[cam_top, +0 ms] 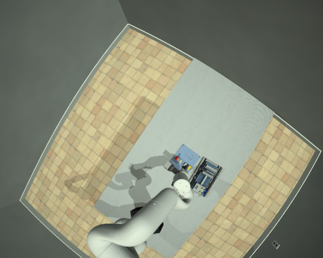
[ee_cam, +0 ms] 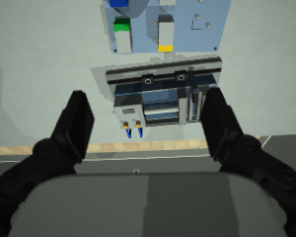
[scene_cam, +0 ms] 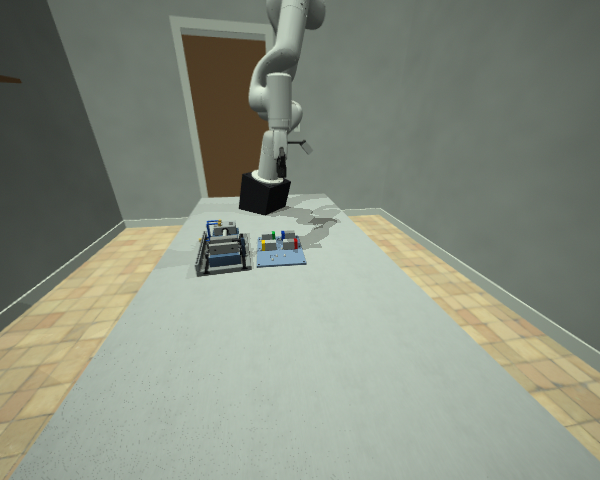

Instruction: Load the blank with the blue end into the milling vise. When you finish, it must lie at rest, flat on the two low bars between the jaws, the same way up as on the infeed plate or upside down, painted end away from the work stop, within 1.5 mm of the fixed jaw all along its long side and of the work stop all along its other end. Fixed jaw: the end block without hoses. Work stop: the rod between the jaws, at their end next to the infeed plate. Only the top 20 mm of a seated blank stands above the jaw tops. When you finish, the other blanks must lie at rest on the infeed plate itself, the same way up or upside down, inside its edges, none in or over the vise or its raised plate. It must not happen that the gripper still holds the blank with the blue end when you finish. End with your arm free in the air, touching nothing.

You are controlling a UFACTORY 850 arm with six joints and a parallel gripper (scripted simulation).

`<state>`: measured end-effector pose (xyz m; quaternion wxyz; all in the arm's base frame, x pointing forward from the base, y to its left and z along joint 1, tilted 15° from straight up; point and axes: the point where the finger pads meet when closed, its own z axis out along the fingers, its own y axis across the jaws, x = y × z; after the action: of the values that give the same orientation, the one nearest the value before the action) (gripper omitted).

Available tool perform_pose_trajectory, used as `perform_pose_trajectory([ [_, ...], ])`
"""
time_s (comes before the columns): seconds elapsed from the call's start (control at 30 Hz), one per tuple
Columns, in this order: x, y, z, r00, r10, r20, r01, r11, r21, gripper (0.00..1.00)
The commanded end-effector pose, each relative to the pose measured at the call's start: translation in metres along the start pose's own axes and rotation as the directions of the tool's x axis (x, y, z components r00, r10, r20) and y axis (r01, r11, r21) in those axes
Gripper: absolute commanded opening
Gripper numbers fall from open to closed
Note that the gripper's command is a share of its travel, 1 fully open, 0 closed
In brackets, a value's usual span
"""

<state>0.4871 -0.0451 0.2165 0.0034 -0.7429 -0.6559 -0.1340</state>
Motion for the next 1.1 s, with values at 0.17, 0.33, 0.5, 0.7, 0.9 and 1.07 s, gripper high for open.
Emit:
perform_pose_trajectory([
  [0.17, 0.034, 0.001, -0.001, 1.0, 0.0, 0.002, 0.0, 1.0, -0.001, 1.0],
  [0.33, 0.038, 0.001, -0.001, 1.0, -0.001, 0.0, 0.001, 1.0, -0.002, 1.0],
  [0.5, 0.068, 0.001, -0.001, 1.0, 0.0, 0.001, 0.0, 1.0, -0.001, 1.0],
  [0.7, 0.092, 0.001, -0.001, 1.0, 0.0, 0.001, 0.0, 1.0, -0.001, 1.0],
  [0.9, 0.09, 0.0, -0.001, 1.0, -0.001, -0.001, 0.001, 1.0, -0.002, 1.0],
  [1.07, 0.09, 0.0, -0.001, 1.0, -0.001, -0.001, 0.001, 1.0, -0.002, 1.0],
])
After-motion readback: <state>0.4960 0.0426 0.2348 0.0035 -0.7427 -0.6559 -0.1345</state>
